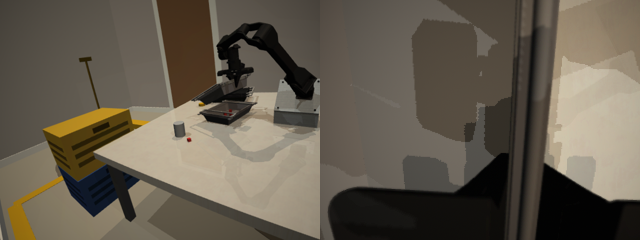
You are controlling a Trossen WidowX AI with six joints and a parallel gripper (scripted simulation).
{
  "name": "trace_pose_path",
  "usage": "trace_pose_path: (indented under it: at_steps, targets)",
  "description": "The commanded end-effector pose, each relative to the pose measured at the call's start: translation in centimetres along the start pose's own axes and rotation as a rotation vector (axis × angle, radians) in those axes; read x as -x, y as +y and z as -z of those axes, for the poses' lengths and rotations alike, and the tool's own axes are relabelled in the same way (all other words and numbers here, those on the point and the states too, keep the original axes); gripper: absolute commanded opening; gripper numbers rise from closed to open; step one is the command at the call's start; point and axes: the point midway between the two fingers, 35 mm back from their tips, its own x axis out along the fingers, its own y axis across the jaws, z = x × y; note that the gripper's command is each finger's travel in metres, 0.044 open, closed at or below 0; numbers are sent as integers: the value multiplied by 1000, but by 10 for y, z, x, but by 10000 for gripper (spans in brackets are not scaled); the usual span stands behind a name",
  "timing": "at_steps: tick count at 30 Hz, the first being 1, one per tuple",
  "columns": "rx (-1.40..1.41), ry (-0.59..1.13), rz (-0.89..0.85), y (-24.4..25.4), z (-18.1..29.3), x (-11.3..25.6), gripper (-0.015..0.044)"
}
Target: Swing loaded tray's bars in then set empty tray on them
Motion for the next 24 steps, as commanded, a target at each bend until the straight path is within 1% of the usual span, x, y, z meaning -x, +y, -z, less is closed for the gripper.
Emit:
trace_pose_path:
  at_steps: [1,17,24]
  targets:
    - [6,4,-24,3,-1,6,0]
    - [6,4,-25,3,-1,6,0]
    - [6,4,-25,4,-1,-3,0]
